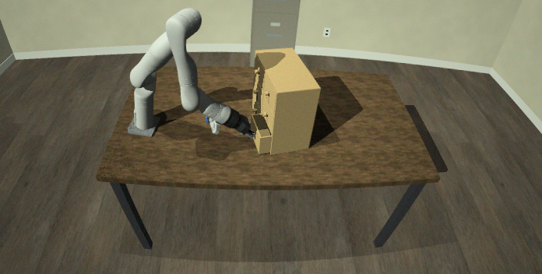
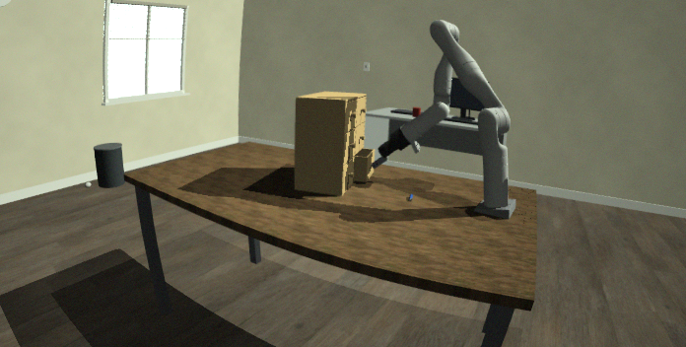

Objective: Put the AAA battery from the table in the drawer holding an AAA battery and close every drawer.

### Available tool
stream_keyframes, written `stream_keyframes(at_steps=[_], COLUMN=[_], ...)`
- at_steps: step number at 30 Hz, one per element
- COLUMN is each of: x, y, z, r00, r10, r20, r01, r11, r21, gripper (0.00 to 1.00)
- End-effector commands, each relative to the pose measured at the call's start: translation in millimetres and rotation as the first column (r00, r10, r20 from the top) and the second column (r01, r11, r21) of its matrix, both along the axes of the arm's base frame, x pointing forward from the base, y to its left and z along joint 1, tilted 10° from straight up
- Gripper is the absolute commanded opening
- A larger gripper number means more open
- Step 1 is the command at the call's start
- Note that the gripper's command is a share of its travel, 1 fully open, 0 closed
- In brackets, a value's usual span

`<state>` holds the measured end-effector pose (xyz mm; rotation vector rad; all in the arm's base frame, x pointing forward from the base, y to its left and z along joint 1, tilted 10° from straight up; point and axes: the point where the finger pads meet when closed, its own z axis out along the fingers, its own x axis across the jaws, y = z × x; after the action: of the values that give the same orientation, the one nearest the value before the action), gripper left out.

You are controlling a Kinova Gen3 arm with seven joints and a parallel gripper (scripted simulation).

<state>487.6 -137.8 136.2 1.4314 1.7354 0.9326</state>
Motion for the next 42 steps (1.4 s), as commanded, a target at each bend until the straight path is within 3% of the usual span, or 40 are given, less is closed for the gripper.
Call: stream_keyframes(at_steps=[1, 42], x=[-2.5, -16.5], y=[-1.2, -3.5], z=[-0.7, -3.1], r00=[1.000, 1.000], r10=[-0.003, -0.003], r20=[-0.002, -0.002], r01=[0.003, 0.003], r11=[1.000, 1.000], r21=[0.000, 0.000], gripper=[0.37, 0.37])
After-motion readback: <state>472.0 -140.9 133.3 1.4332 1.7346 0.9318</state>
